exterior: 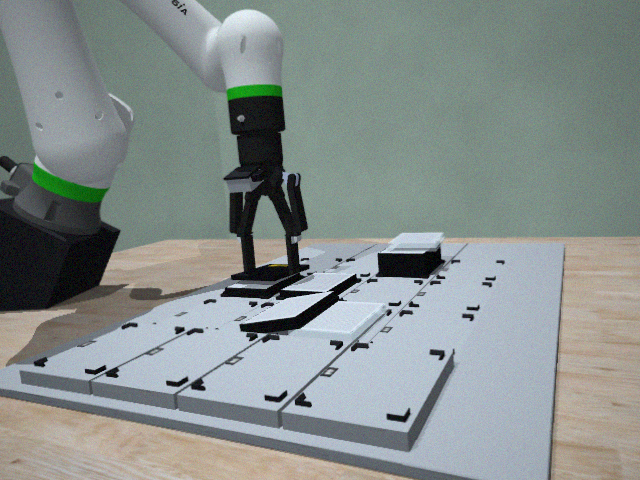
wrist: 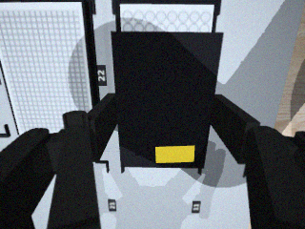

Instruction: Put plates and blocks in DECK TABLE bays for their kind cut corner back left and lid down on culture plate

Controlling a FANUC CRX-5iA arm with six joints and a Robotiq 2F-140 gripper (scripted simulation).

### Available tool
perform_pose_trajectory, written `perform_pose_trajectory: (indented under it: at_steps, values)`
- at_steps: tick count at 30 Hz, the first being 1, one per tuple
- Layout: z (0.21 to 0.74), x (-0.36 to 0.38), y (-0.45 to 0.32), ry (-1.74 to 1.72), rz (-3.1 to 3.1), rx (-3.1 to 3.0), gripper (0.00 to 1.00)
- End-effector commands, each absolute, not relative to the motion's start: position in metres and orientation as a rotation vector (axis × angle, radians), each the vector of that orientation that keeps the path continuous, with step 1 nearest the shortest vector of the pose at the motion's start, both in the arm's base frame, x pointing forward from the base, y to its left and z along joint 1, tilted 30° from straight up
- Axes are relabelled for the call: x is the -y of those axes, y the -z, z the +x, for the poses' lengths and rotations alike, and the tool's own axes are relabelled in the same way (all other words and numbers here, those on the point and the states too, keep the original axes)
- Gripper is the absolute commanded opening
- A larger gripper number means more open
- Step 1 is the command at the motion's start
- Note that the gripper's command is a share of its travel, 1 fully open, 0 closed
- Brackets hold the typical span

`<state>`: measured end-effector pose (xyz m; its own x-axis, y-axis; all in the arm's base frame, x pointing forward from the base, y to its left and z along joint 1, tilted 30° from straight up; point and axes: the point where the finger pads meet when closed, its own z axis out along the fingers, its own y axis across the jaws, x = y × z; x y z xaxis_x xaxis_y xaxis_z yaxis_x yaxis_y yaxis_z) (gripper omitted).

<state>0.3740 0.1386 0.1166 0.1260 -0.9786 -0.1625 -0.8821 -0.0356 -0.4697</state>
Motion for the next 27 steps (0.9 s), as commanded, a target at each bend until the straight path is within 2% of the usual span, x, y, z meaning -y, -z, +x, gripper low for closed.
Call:
perform_pose_trajectory:
  at_steps: [1, 27]
  values:
    - [0.374, -0.139, -0.118, 0.281, -1.953, -1.791, 0.1]
    - [0.364, -0.134, -0.137, 0.281, -1.953, -1.791, 0.1]
